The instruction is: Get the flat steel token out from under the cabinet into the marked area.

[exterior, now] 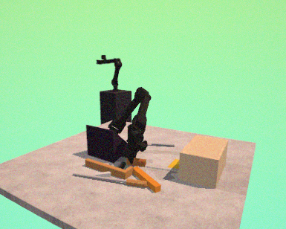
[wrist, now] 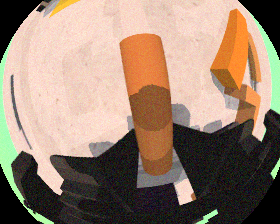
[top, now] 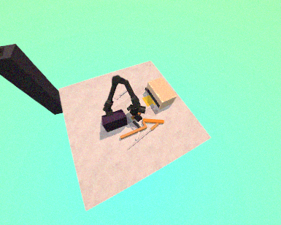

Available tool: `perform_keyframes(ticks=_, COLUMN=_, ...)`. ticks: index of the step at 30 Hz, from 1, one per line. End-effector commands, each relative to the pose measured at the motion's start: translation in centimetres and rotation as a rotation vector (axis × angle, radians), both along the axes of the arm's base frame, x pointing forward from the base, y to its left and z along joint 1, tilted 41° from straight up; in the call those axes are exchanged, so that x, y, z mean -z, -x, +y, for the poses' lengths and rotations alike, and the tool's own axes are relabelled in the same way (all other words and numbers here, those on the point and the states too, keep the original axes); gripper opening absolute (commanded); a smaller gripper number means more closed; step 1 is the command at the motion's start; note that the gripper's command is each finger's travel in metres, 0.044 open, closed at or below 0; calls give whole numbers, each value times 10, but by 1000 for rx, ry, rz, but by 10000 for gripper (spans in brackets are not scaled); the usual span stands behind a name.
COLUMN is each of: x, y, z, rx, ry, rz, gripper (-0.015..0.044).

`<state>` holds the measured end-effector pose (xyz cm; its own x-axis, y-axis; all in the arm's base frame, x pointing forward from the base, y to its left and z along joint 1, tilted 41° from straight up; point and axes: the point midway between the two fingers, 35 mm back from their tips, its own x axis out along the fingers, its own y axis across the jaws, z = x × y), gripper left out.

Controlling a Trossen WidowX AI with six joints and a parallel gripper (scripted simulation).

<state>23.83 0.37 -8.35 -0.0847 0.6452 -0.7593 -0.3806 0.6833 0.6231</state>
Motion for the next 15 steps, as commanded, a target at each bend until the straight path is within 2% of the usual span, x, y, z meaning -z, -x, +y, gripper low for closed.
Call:
perform_keyframes(ticks=1, x=-1, y=-7, z=2, rx=11, ry=1, rz=7, gripper=0)
perform_keyframes(ticks=15, x=-4, y=-26, z=8, rx=29, ry=1, rz=22, gripper=0)
